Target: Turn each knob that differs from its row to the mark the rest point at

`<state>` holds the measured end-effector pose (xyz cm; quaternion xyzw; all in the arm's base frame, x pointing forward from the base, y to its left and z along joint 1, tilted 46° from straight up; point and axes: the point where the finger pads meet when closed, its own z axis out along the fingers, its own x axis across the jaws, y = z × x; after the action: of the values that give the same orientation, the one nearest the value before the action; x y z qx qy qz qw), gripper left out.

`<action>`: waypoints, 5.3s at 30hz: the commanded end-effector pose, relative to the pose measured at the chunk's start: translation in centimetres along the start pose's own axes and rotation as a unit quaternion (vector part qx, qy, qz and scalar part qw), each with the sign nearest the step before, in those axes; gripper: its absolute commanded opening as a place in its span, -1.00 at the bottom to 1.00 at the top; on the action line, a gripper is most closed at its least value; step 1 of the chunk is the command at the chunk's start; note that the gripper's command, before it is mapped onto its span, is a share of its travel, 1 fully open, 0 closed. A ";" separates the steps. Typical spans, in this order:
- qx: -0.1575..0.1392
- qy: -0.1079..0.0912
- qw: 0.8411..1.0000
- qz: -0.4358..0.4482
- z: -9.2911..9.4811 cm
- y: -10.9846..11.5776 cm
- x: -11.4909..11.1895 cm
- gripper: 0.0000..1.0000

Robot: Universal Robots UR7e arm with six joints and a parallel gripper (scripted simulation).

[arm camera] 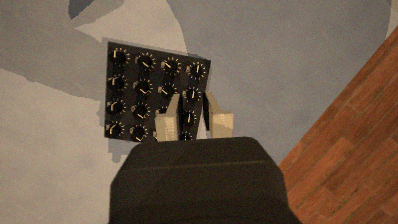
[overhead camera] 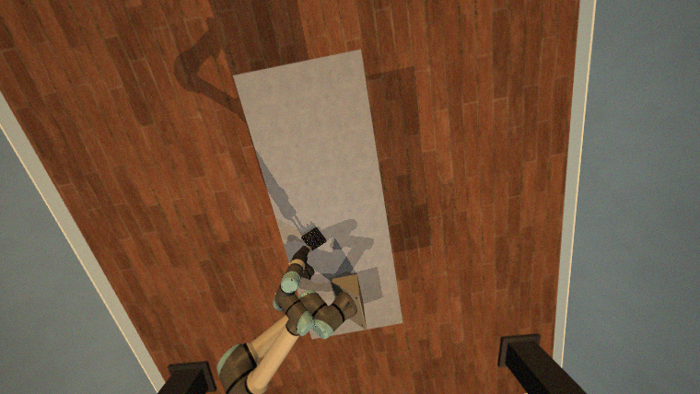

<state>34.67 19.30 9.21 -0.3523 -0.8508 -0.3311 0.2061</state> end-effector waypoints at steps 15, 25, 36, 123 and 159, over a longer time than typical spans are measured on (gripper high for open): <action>0.000 0.000 0.996 0.094 -1.7 1.5 -2.3 -0.07; 0.000 0.000 0.991 0.130 -2.2 2.0 -3.2 -0.07; 0.000 0.000 0.991 0.130 -2.2 2.0 -3.2 -0.07; 0.000 0.000 0.991 0.130 2.2 2.0 -3.2 -0.07; 0.000 0.000 0.991 0.130 2.2 2.0 -3.2 -0.07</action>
<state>38.00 20.48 6.64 -0.4601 -0.7975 -0.3013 0.2480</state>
